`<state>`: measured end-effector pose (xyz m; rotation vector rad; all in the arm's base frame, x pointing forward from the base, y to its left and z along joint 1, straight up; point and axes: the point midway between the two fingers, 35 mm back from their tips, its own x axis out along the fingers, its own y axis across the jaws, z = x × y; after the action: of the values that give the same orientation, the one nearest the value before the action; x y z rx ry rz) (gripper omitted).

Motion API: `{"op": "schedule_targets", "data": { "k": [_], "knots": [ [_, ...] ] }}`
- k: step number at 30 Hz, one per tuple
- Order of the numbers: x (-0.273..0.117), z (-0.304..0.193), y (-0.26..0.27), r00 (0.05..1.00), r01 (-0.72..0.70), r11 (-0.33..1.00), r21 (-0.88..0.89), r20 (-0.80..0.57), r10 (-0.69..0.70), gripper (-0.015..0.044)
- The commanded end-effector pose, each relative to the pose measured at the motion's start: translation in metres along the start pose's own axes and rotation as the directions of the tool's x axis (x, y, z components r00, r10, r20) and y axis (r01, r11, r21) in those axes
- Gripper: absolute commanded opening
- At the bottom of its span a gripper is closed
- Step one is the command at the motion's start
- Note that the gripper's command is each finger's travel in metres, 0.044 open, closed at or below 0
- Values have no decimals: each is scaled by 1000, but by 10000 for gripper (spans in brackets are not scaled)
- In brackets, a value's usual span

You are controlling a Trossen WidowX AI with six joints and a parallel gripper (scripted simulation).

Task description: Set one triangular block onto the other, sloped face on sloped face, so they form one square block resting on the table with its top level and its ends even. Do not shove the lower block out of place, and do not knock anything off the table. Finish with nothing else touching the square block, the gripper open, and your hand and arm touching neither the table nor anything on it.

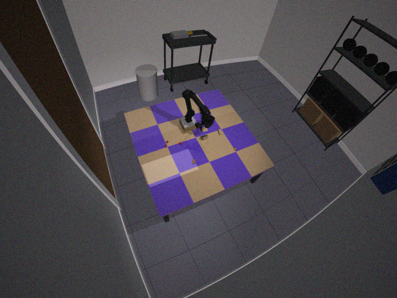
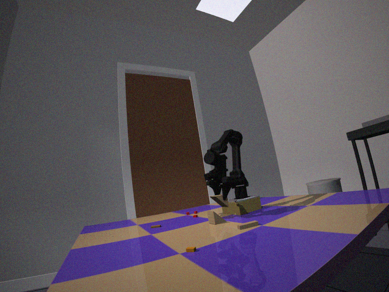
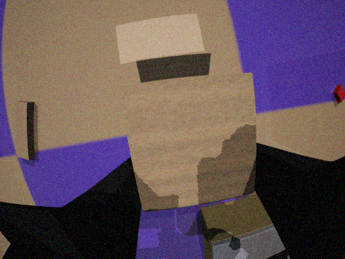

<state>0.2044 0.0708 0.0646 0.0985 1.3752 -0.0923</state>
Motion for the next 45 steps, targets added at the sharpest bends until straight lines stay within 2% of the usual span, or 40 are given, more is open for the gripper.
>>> {"op": "schedule_targets", "data": {
  "k": [1,11,45],
  "knots": [
    [12,-2,-2,1000,1,1000,-3,-9,-1,0],
    [40,5,-2,1000,1,1000,-3,-9,-1,0],
    [45,6,0,1000,-4,1000,-11,-10,4,0]
  ]
}}
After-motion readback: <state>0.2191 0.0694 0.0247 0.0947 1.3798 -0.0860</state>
